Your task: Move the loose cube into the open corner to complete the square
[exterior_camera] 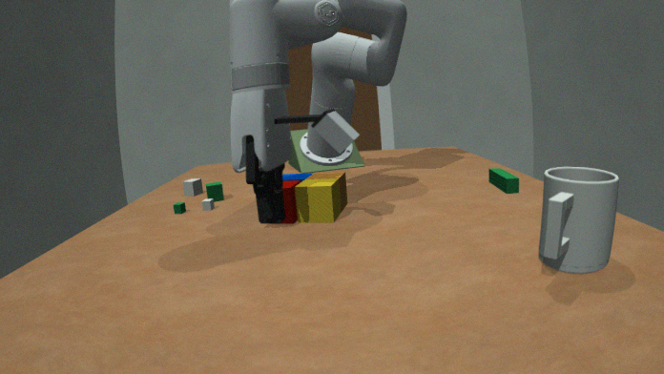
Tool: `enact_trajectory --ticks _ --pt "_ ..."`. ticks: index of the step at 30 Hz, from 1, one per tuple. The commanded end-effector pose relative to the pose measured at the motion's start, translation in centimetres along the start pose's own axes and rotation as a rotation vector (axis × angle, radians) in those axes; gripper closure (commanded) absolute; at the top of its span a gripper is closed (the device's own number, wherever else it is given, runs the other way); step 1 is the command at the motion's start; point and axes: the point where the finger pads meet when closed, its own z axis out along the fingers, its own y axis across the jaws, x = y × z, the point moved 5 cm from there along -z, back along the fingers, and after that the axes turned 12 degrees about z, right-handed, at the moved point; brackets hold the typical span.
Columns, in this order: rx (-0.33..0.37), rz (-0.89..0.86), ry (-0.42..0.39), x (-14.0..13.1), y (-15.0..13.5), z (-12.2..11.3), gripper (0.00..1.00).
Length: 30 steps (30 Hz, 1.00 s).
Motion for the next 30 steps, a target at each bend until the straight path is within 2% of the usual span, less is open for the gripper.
enact_trajectory --ticks 1,30 --pt "-0.003 0.0 0.0 -0.01 0.0 -0.1 1.0" --pt "-0.003 0.0 0.0 -0.09 -0.37 -0.1 1.0"
